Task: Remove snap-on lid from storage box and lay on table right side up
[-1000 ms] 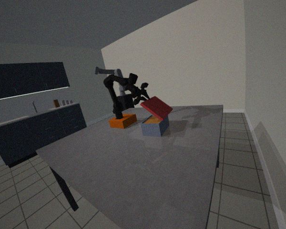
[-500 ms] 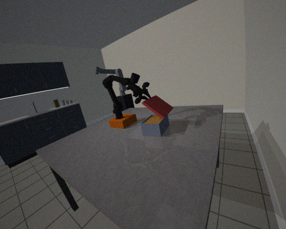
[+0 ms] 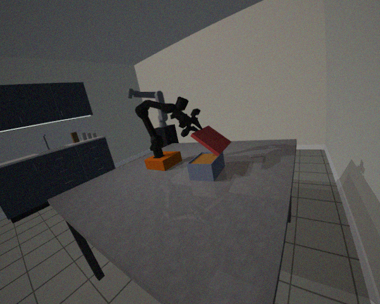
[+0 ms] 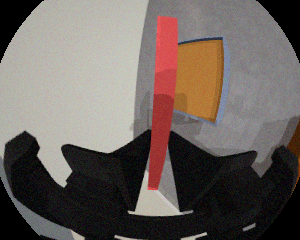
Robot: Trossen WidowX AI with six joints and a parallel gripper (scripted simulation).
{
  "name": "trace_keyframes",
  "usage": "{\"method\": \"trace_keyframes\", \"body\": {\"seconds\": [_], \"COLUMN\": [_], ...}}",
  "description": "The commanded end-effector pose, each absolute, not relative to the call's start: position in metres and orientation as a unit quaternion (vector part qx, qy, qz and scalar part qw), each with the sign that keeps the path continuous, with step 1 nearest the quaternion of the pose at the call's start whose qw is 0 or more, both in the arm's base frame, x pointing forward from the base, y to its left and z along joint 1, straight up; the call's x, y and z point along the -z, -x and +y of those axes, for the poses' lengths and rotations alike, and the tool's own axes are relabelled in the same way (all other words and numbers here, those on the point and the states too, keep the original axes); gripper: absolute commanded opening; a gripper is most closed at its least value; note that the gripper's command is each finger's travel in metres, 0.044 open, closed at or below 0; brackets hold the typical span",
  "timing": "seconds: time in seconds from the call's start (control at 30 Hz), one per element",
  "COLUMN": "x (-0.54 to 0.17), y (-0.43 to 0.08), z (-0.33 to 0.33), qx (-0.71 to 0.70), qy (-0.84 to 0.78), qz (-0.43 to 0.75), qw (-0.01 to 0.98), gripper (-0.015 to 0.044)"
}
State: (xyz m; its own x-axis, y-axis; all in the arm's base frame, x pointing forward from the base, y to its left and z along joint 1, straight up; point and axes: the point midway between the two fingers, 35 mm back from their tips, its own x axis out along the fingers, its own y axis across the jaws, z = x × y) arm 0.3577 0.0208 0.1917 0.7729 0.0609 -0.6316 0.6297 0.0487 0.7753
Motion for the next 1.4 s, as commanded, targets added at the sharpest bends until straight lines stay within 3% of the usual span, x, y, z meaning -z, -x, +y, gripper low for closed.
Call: {"method": "trace_keyframes", "body": {"seconds": [0.0, 1.37], "x": [-0.194, -0.194], "y": [-0.356, -0.341], "z": [0.027, 0.108], "qx": [0.209, 0.209], "qy": [-0.659, -0.662], "qz": [0.257, 0.259], "qw": [0.675, 0.672], "gripper": [0.0000, 0.0000]}}
